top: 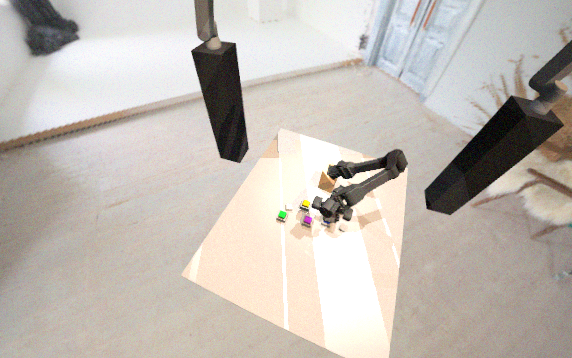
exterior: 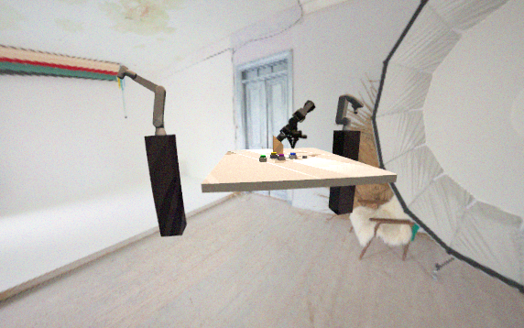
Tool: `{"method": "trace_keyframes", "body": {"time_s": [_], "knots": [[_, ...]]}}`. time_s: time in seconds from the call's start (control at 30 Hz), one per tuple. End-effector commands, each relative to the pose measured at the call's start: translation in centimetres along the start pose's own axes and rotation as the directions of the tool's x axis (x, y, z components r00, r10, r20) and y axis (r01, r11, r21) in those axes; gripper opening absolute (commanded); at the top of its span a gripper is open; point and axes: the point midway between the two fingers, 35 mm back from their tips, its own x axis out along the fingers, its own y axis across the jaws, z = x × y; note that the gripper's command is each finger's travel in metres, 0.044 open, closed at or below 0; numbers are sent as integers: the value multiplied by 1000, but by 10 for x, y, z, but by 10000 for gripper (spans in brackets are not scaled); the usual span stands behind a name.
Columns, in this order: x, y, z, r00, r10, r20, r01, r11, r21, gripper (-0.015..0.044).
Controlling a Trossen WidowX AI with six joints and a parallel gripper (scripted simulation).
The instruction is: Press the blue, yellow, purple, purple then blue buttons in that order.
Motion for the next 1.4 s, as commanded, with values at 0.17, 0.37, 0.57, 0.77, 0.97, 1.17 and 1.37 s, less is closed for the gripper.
{"method": "trace_keyframes", "body": {"time_s": [0.17, 0.37, 0.57, 0.77, 0.97, 1.17, 1.37], "knots": [[15, 1, -1, 1000, 5, -3, -5, 1000, 4, 20], [25, 1, -1, 1000, 6, -3, -6, 1000, 4, 20], [34, 1, -1, 1000, 7, -3, -7, 1000, 4, 20], [38, 1, -2, 1000, 8, -3, -8, 1000, 4, 20], [38, 1, -2, 1000, 8, -3, -8, 1000, 4, 20], [38, 1, -2, 1000, 8, -3, -8, 1000, 4, 20], [20, 0, 0, 1000, 3, 0, -3, 1000, 2, 20]]}}
